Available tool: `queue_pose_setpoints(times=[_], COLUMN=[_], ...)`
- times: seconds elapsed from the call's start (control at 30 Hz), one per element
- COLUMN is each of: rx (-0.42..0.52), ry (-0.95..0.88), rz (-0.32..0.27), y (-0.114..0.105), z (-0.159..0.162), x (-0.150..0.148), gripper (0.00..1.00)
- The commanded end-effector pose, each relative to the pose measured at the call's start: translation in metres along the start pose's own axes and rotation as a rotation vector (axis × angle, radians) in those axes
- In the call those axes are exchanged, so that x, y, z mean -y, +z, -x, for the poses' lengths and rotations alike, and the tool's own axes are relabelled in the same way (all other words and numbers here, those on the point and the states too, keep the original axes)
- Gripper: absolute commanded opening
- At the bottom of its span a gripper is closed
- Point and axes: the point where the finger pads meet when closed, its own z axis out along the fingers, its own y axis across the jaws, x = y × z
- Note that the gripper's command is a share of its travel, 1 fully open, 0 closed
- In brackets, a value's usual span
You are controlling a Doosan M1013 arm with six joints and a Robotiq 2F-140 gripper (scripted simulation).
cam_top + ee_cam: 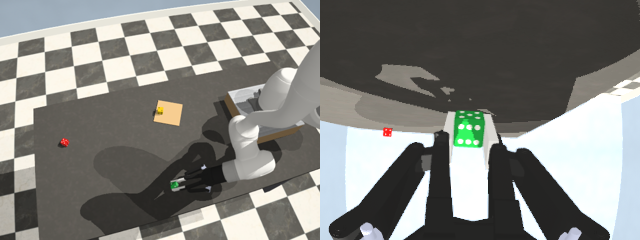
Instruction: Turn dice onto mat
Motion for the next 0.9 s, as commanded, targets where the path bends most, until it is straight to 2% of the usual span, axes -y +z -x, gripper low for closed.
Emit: queue_pose_setpoints(times=[0.0, 0.87], rx=[0.0, 0.0], ry=[0.0, 0.0], rz=[0.0, 0.0], y=[0.0, 0.0043], z=[0.0001, -0.0081], x=[0.0, 0.0], gripper=[0.24, 0.24])
